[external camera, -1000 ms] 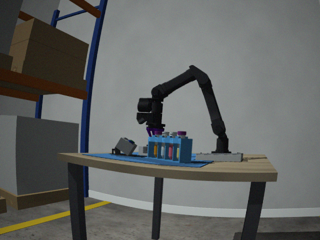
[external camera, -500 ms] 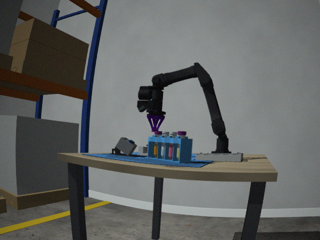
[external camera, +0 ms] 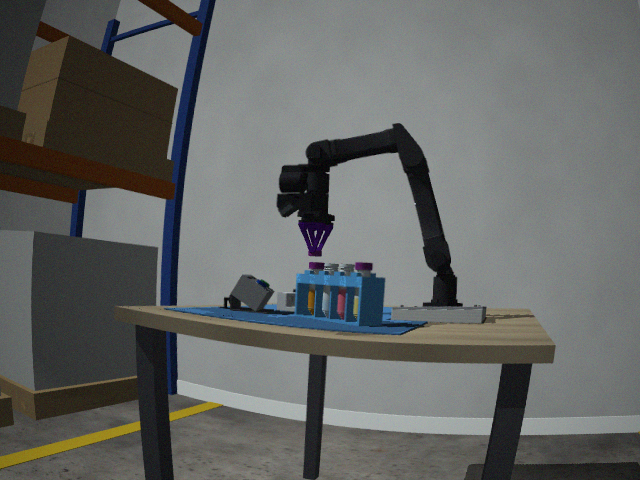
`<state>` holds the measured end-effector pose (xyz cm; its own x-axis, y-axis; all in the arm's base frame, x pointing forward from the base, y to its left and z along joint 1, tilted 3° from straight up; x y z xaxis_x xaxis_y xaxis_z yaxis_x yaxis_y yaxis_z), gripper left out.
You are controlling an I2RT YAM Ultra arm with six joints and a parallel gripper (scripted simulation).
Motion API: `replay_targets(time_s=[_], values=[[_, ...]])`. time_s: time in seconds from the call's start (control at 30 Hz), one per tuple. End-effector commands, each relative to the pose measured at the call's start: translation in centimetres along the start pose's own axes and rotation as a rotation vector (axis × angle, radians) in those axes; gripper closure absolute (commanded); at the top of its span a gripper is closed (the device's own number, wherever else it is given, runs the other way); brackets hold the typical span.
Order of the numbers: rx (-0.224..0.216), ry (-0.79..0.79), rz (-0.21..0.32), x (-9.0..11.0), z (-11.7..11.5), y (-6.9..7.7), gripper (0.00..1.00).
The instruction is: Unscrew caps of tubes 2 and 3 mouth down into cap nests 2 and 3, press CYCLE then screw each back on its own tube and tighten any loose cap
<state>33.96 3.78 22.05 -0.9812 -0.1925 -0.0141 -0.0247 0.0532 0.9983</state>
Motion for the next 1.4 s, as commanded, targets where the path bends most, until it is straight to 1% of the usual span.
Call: replay_targets(time_s=[0.0,0.03,0.07,0.13,0.17,0.23,0.3,0.4,0.43,0.5,0.53,0.6,0.63,0.7,0.73,0.8,0.87,0.9,0.93,1.37], values=[[0.001,0.264,-0.021,1.0,2.5,0.8,1.00],[0.002,0.329,-0.020,1.4,3.2,0.8,1.00],[0.002,0.347,-0.021,1.4,3.2,0.8,1.00],[0.003,0.505,-0.020,2.1,4.7,0.7,1.00],[0.003,0.514,-0.021,2.1,4.7,0.7,1.00],[0.004,0.681,-0.021,2.9,6.2,0.7,1.00],[0.004,0.681,-0.021,2.9,6.2,0.7,1.00],[0.006,0.923,-0.020,4.0,8.4,0.7,1.00],[0.006,0.931,-0.021,4.0,8.4,0.7,1.00],[0.007,1.086,-0.020,4.8,9.9,0.7,1.00],[0.007,1.097,-0.021,4.8,9.9,0.7,1.00],[0.008,1.259,-0.020,5.5,11.4,0.7,1.00],[0.008,1.264,-0.020,5.5,11.4,0.7,1.00],[0.009,1.428,-0.020,6.3,12.9,0.7,1.00],[0.009,1.431,-0.020,6.3,12.9,0.7,1.00],[0.011,1.595,-0.020,7.0,14.4,0.7,1.00],[0.011,1.595,-0.020,7.0,14.4,0.7,1.00],[0.011,1.681,-0.020,7.4,15.1,0.7,1.00],[0.011,1.687,-0.020,7.8,15.9,0.7,1.00],[0.007,1.687,-0.021,12.7,25.5,0.6,1.00]])
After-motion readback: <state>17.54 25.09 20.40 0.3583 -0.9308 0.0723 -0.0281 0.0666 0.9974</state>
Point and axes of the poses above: the point where the finger pads meet when closed, its own y axis back along the fingers, its own z axis across the jaws, x = y × z, the point moved 8 cm from there along y, back along the fingers, and after that the axes turned 8 degrees about y, right-handed, at the moved point
